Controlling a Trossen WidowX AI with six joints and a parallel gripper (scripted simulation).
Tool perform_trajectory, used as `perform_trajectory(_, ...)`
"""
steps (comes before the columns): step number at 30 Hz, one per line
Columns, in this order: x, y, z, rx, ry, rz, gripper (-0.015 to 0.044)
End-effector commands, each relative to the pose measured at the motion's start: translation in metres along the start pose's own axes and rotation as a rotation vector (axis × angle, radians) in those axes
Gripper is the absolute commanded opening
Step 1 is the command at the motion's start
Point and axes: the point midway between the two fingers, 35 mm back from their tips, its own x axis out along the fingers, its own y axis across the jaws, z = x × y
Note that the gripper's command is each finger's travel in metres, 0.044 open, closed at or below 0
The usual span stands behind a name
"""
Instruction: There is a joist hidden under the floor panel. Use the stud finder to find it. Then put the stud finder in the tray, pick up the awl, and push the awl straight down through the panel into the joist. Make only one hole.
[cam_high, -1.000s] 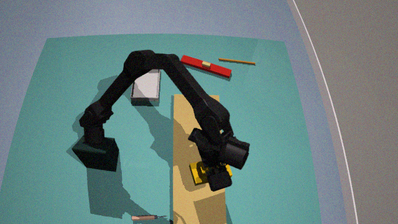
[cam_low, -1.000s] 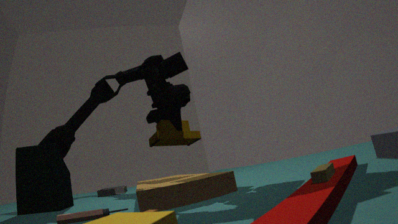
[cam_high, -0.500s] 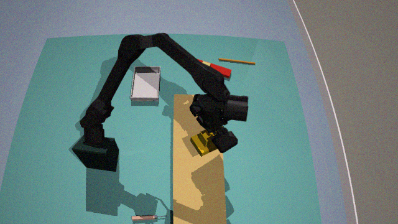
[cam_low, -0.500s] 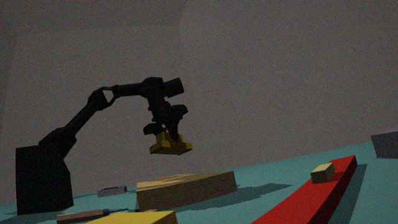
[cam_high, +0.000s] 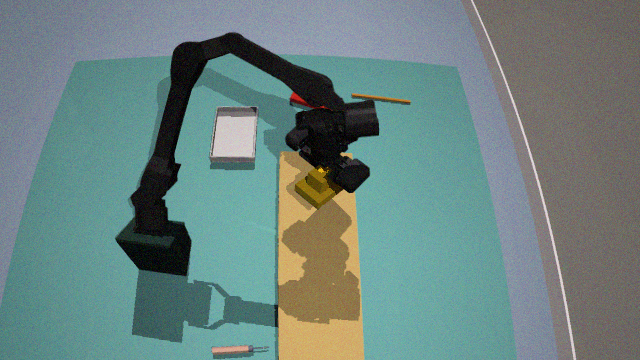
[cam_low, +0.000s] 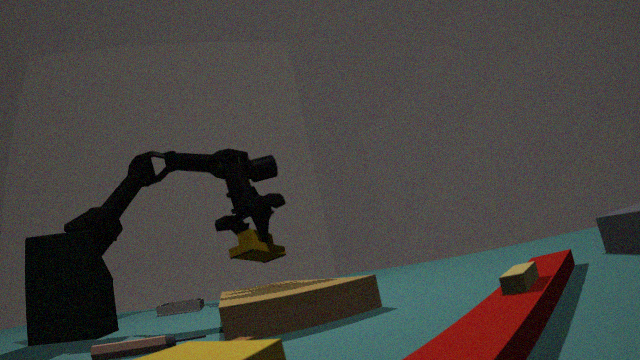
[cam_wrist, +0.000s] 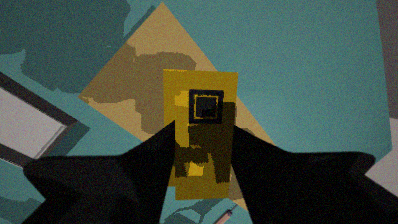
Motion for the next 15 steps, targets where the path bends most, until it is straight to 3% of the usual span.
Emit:
perform_trajectory(1, -0.003, 0.023, 0.011, -0.059, -0.017, 0.004, 0.0000)
perform_trajectory(15, -0.003, 0.122, 0.028, -0.295, -0.054, 0.068, 0.0000)
